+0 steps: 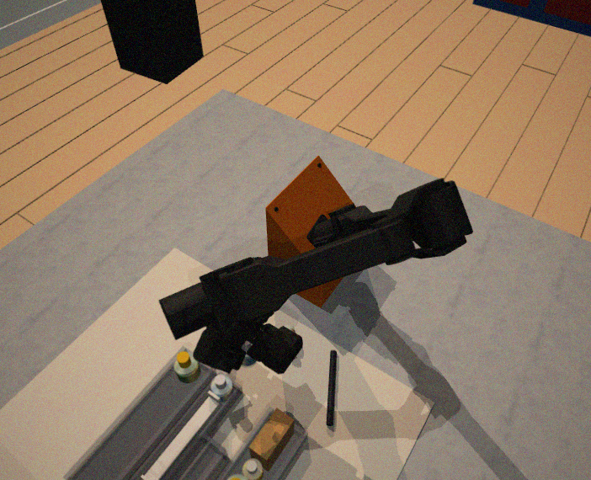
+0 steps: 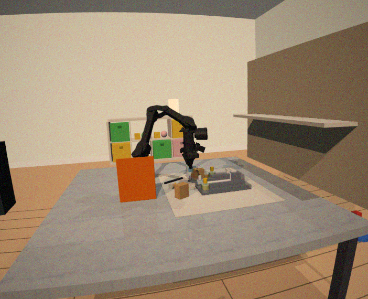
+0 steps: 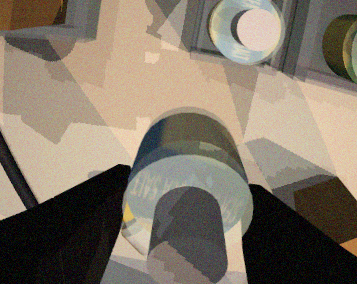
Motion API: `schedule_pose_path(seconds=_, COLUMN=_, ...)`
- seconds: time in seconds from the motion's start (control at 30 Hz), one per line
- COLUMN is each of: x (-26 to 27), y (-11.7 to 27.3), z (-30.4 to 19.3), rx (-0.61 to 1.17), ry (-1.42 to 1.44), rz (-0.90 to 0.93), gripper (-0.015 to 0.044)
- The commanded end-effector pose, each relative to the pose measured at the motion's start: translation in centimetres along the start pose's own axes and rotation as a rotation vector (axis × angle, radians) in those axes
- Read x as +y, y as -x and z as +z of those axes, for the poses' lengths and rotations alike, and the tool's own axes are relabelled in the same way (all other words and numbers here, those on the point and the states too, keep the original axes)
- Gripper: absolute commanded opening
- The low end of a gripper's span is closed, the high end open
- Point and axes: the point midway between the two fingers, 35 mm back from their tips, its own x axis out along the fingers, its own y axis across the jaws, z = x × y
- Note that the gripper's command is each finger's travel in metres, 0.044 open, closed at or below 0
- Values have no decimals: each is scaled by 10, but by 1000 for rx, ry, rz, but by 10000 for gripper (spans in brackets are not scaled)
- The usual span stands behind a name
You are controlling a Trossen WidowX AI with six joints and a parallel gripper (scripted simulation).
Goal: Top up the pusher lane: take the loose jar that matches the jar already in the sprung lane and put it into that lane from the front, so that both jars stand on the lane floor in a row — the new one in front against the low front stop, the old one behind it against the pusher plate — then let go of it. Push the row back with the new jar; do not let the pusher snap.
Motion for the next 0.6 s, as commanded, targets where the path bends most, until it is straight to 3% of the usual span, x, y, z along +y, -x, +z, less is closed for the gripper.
schedule_pose_path(seconds=0.0, x=-11, y=-16, z=4, rx=7, ry=-10, rz=1, gripper=0)
schedule_pose_path(seconds=0.57, x=-20, y=-55, z=9, rx=4, ry=-12, rz=4, gripper=0)
